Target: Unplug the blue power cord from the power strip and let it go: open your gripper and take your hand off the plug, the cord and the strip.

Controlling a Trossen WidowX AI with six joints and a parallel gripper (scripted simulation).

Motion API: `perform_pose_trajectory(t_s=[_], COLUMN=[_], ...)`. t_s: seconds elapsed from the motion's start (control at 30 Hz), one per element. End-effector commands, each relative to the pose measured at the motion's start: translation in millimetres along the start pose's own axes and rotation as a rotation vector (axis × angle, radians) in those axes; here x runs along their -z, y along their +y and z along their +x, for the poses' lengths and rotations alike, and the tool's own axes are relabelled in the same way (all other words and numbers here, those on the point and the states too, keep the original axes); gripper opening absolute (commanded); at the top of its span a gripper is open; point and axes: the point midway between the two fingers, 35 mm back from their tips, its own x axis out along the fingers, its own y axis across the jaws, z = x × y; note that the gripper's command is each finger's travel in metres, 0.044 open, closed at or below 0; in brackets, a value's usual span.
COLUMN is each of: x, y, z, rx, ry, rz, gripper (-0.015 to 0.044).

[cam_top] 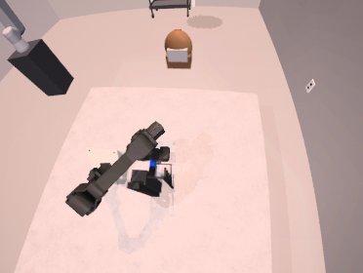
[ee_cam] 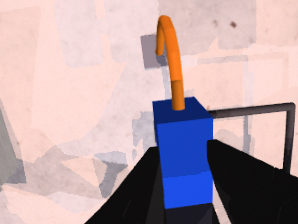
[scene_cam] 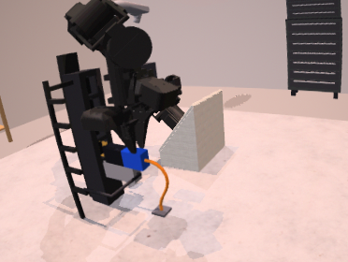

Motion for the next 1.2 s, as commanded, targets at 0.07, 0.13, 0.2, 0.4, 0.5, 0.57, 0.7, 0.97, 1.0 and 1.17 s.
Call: perform_pose_trajectory(t_s=[0.07, 0.13, 0.2, 0.4, 0.5, 0.57, 0.7, 0.97, 1.0, 1.17], x=[0.2, 0.2, 0.2, 0.2, -1.3, -3.6, -9.8, -22.7, -24.3, -32.4], y=[-0.5, -0.5, -0.5, -0.5, -0.6, -0.9, -1.4, -2.1, -2.2, -2.3], z=[-0.1, -0.1, -0.1, -0.1, -0.2, -0.5, -1.0, -1.8, -1.9, -2.7], rx=[0.001, 0.001, 0.001, 0.001, 0.001, 0.002, 0.002, 0.002, 0.002, 0.003], ry=[0.001, 0.001, 0.001, 0.001, 0.001, 0.000, 0.000, -0.001, -0.001, -0.001], rz=[0.001, 0.001, 0.001, 0.001, 0.001, 0.001, 0.001, 0.000, 0.000, -0.001], gripper=[0.0048, 0.0035, 0.0021, 0.0000, 0.0000, 0.0000, 0.0000, 0.0000, 0.0000, 0.0000])
